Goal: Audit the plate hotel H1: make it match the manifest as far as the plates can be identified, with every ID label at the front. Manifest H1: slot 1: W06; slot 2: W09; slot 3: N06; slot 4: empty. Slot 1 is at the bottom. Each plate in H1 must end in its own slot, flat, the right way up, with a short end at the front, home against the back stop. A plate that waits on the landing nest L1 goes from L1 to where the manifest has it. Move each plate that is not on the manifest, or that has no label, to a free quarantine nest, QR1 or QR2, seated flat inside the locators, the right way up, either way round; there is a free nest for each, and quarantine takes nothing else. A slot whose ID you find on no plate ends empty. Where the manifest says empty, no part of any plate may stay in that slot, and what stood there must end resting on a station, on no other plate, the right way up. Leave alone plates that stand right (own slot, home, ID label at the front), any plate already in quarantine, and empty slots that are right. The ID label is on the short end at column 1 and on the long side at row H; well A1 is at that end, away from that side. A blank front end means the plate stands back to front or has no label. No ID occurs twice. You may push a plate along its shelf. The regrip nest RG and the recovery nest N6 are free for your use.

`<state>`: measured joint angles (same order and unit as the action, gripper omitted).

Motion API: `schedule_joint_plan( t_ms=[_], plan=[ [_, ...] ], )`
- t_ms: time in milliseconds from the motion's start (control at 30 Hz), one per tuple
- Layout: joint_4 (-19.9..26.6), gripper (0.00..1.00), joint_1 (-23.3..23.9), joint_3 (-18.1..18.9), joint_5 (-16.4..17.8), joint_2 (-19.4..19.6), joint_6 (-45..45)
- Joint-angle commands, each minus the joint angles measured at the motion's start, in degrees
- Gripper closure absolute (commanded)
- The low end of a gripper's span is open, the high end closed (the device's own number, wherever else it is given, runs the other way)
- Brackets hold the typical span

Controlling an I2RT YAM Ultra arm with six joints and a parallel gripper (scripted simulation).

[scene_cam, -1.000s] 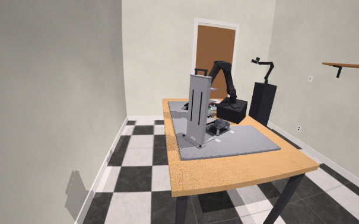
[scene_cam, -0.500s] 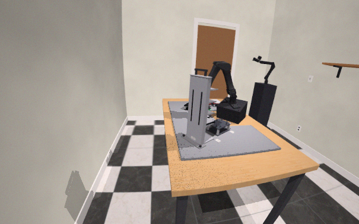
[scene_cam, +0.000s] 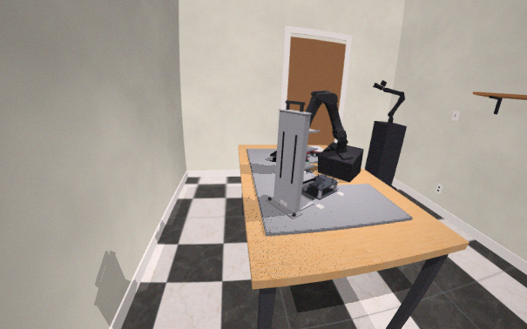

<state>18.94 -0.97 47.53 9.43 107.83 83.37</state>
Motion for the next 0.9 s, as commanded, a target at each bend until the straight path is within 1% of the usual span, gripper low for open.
schedule_joint_plan(
  t_ms=[0, 33, 200, 300, 333, 800, 833, 867],
  plan=[
    [-1.0, 0.14, -0.4, -1.5, -0.9, -0.2, 0.3],
    [-1.1, 0.14, -0.5, -1.6, -0.9, 0.6, 0.4],
    [-2.0, 0.14, -0.4, -1.1, -0.9, 1.5, 0.3],
    [-1.4, 0.14, -0.2, -0.5, -0.6, 0.6, 0.2],
    [-1.4, 0.0, -0.2, -0.5, -0.6, 0.6, 0.2],
    [-1.4, 0.0, -0.2, -0.5, -0.6, 0.6, 0.3],
    [0.1, 0.0, -0.1, -0.7, -0.9, -1.1, 0.0],
    [0.9, 0.0, 0.4, -0.1, -0.9, -1.8, -0.3]
  ],
)
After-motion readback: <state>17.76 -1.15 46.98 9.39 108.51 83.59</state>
